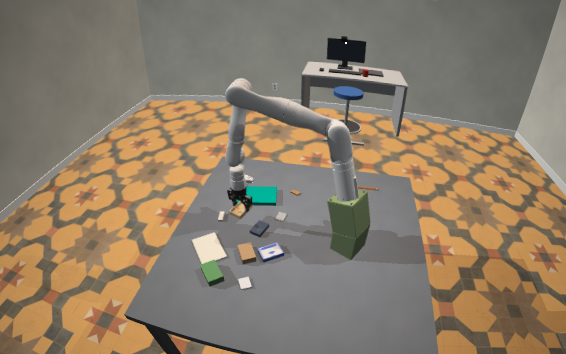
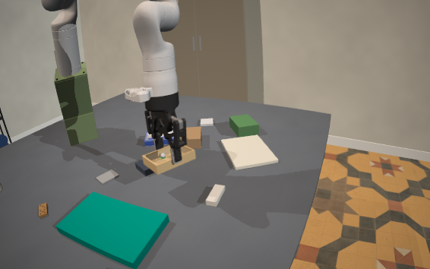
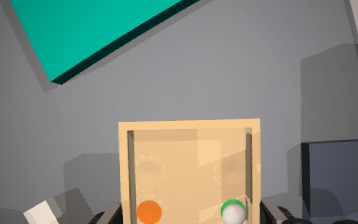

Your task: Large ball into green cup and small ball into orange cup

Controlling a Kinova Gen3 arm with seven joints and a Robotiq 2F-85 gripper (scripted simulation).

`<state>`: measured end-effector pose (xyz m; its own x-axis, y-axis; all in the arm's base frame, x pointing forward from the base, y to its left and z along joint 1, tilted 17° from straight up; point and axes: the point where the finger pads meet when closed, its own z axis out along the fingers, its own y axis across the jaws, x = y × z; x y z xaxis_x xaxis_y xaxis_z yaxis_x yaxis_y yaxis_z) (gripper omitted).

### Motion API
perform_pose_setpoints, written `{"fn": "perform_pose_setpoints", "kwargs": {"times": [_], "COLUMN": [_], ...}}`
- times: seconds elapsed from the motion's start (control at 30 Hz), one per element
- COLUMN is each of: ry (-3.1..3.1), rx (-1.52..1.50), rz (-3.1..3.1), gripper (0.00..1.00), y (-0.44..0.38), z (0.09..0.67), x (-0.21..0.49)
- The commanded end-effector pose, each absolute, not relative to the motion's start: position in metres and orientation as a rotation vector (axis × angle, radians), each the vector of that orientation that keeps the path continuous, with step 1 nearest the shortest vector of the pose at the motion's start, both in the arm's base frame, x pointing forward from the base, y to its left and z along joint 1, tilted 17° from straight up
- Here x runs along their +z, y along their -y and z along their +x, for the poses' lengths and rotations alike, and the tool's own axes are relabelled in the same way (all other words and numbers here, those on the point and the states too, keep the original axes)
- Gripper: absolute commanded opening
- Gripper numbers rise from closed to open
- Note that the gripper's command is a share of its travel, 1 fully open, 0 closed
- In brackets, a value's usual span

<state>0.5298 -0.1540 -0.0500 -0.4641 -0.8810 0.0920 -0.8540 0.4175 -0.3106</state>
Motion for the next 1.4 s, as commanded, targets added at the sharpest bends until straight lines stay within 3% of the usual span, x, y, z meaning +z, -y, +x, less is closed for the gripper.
{"fn": "perform_pose_setpoints", "kwargs": {"times": [0.0, 1.37], "ry": [-2.584, -2.586], "rx": [-0.482, -0.434], "rz": [-1.588, -1.593], "gripper": [0.72, 0.72], "y": [0.1466, 0.1471], "z": [0.5311, 0.5314], "x": [-0.0520, -0.0518]}}
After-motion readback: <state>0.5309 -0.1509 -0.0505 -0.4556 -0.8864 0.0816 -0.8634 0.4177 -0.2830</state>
